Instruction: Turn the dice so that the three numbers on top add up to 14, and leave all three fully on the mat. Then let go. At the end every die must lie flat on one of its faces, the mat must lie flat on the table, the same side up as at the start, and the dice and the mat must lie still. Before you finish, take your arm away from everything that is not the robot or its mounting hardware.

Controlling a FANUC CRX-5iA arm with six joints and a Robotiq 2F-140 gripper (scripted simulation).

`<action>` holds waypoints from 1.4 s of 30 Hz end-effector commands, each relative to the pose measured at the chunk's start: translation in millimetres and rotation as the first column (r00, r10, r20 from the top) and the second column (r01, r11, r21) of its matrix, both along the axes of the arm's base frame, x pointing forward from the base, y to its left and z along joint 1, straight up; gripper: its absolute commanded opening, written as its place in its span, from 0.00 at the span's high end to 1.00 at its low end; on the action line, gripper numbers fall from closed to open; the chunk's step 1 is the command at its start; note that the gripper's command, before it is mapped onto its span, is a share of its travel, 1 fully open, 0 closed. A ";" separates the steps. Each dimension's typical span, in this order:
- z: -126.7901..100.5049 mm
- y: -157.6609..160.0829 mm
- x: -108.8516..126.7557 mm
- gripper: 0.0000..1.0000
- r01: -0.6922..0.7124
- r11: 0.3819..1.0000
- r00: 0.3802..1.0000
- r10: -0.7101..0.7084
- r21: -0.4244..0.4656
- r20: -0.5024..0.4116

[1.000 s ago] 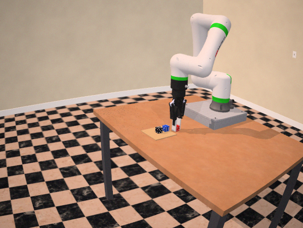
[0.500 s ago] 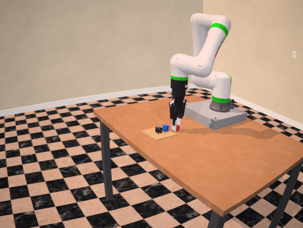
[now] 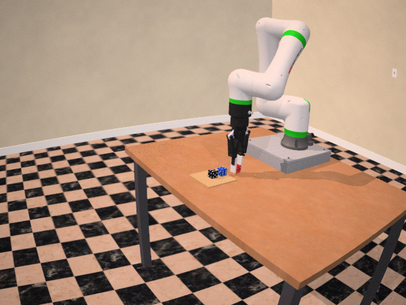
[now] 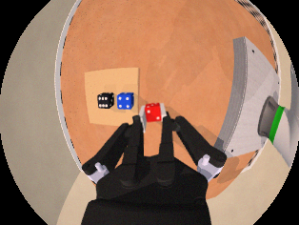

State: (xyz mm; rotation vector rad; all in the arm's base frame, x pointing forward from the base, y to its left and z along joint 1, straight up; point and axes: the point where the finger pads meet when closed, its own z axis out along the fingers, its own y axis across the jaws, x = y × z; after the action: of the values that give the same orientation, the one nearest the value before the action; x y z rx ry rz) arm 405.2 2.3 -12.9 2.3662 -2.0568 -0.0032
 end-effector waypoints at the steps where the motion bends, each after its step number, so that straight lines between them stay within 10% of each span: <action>1: 8.4 0.0 0.1 0.84 0.000 1.000 1.000 0.000 0.000 0.000; 14: 86.2 0.3 0.6 0.84 0.000 1.000 1.000 0.000 0.000 0.000; 27: 87.9 1.2 1.7 0.84 0.008 1.000 1.000 -0.008 0.000 0.000; 42: 85.2 56.8 62.7 0.84 0.463 0.887 0.887 -0.463 -0.002 0.002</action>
State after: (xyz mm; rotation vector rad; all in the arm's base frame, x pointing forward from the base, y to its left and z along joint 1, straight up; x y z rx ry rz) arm 451.5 44.0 74.1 1.9822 -2.4435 -0.0161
